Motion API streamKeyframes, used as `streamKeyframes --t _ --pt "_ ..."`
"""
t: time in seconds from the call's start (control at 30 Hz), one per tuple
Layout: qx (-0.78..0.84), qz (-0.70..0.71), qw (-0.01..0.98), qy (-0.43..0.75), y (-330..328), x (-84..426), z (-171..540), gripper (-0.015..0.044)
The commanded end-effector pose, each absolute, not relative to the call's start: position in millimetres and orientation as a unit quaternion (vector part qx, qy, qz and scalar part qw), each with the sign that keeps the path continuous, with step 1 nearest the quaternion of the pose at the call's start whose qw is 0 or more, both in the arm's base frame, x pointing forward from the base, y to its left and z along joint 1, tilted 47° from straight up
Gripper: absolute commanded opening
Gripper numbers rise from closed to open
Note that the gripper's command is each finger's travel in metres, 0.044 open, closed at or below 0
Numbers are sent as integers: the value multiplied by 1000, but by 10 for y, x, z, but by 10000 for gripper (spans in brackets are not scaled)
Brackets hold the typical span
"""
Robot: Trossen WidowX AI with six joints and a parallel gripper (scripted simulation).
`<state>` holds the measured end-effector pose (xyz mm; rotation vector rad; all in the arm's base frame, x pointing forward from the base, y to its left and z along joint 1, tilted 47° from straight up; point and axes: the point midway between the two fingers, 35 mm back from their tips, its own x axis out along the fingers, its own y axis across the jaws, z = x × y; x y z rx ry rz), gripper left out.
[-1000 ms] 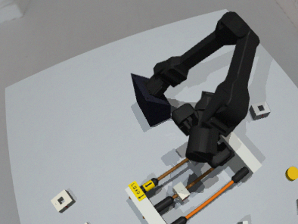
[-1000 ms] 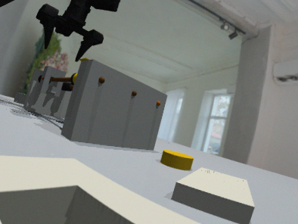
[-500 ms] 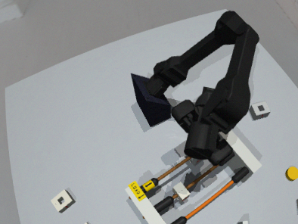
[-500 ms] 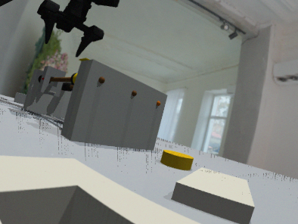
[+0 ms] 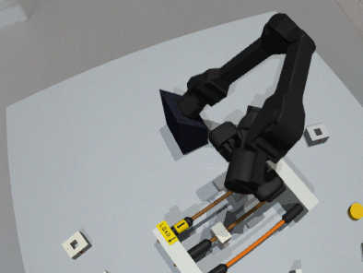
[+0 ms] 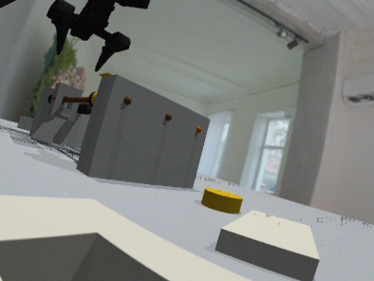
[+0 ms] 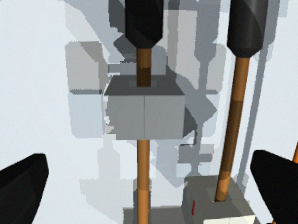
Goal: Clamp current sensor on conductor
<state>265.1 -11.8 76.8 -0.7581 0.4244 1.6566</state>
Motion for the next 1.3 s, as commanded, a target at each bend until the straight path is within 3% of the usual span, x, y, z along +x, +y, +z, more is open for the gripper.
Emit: streamKeyframes --t 0.0,0.37,0.67,0.9,1.27 --pt "-328 714 592 182 -122 2647 769 440" --pt "-303 709 607 189 -171 2615 714 440" --pt "32 597 769 226 -664 2045 191 440" --pt "270 458 828 180 -820 1683 29 440" --pt "219 487 823 193 -816 1735 47 440"
